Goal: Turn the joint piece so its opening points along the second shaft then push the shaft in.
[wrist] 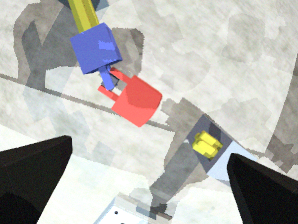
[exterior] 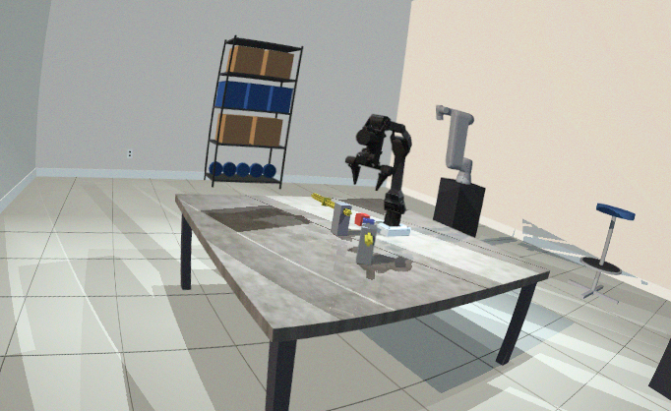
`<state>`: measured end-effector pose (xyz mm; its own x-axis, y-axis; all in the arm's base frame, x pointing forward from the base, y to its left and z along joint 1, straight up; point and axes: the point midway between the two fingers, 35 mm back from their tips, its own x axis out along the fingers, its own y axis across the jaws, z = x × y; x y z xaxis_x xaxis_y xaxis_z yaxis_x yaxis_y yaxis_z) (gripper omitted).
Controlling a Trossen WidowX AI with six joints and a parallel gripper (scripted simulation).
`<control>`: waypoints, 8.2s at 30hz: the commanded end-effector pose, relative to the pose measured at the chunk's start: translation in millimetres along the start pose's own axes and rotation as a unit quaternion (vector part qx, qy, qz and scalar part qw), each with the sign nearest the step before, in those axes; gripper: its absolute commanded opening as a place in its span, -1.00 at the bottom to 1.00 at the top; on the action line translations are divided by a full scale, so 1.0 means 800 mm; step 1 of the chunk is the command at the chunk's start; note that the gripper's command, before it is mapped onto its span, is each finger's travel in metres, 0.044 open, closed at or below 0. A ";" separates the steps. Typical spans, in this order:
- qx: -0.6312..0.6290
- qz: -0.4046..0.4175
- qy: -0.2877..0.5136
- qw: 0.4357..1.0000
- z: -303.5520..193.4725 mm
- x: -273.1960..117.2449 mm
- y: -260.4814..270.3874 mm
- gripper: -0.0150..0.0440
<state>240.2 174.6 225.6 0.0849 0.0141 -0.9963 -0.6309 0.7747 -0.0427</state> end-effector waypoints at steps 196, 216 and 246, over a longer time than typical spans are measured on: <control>0.855 0.000 -0.018 0.519 -0.195 0.189 -0.351 -0.26; 0.855 0.000 -0.018 0.519 -0.195 0.189 -0.351 -0.26; 0.855 0.000 -0.018 0.519 -0.195 0.189 -0.351 -0.26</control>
<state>309.7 -139.6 75.4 0.1174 0.0017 -0.9931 0.9724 0.2028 0.1153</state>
